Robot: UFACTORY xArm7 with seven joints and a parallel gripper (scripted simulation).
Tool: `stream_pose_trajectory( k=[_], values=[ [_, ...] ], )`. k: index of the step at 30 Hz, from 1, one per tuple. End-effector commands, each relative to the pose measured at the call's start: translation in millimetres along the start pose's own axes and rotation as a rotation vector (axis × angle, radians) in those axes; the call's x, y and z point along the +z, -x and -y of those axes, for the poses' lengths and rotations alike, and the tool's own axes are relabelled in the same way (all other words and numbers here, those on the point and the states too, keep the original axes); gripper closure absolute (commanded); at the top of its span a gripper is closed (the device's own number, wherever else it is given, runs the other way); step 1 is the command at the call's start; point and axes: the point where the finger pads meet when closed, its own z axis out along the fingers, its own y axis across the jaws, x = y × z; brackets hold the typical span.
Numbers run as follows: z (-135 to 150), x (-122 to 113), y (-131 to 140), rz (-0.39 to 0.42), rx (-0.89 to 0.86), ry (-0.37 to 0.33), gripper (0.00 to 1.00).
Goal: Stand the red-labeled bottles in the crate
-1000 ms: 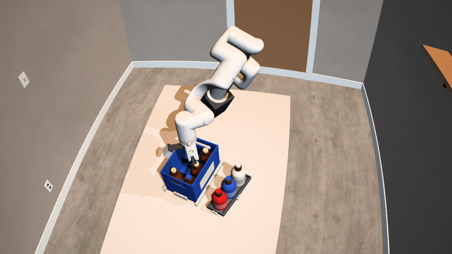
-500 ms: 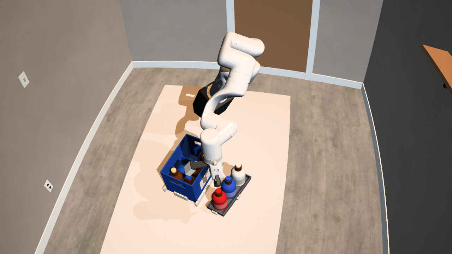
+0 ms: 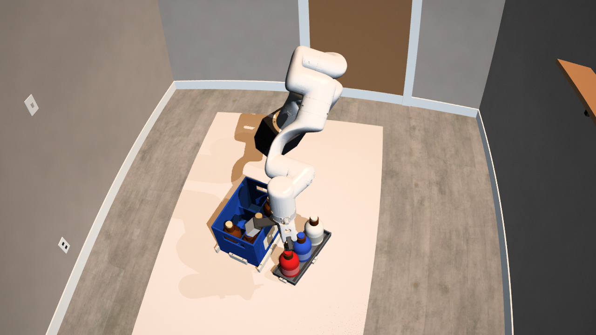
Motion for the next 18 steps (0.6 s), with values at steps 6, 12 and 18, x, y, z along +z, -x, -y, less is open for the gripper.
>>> stream_pose_trajectory(
  k=[6,12,18],
  values=[
    [1.7,-1.8,-0.7,-0.003,0.0,-0.003,0.35],
    [1.7,-1.6,-0.7,-0.003,0.0,-0.003,0.35],
    [1.7,-0.2,-0.7,-0.003,0.0,-0.003,0.35]
  ],
)
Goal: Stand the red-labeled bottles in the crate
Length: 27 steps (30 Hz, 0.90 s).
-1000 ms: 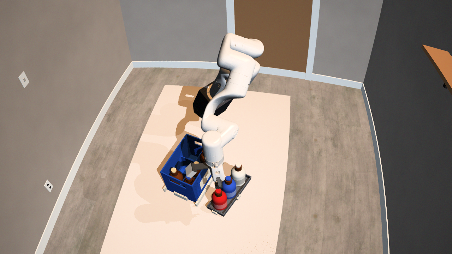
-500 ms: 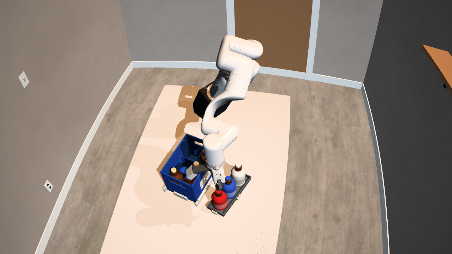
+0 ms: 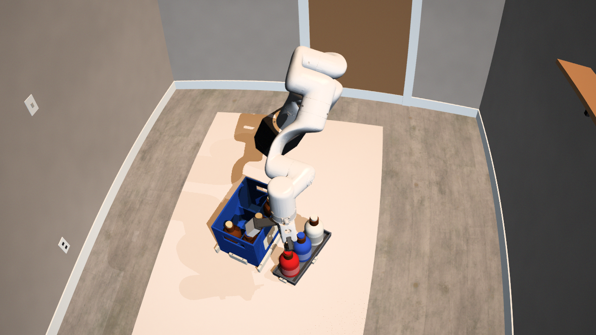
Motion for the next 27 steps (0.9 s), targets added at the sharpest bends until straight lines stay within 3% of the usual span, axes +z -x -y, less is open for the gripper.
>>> stream_pose_trajectory(
  k=[1,27],
  values=[
    [1.3,-0.9,-0.9,-0.003,0.0,-0.004,0.35],
    [1.7,26.4,-1.1,-0.002,0.0,-0.004,0.35]
  ],
)
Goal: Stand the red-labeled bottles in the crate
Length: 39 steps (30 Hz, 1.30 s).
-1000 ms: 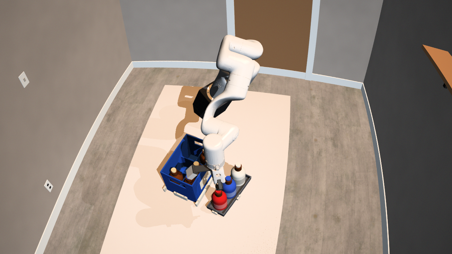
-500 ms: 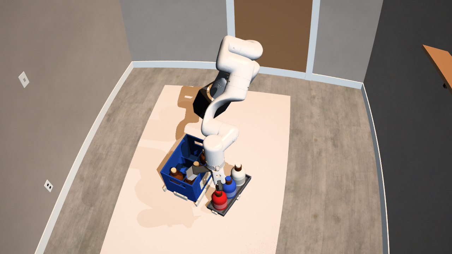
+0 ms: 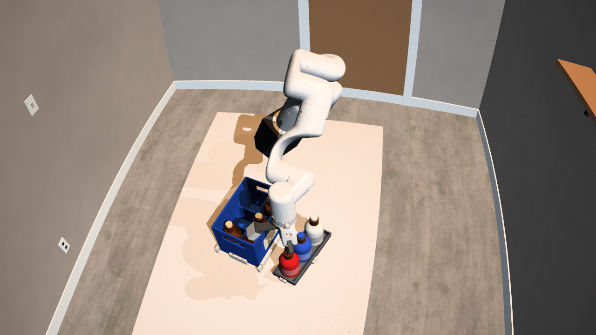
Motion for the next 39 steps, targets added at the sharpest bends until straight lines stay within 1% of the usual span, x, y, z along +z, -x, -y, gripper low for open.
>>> stream_pose_trajectory(
  k=[1,18,39],
  values=[
    [1.6,6.5,-1.0,-0.003,0.0,-0.004,0.35],
    [1.8,21.4,-1.1,-0.003,0.0,-0.004,0.35],
    [1.8,23.1,-1.1,-0.003,0.0,-0.004,0.35]
  ],
)
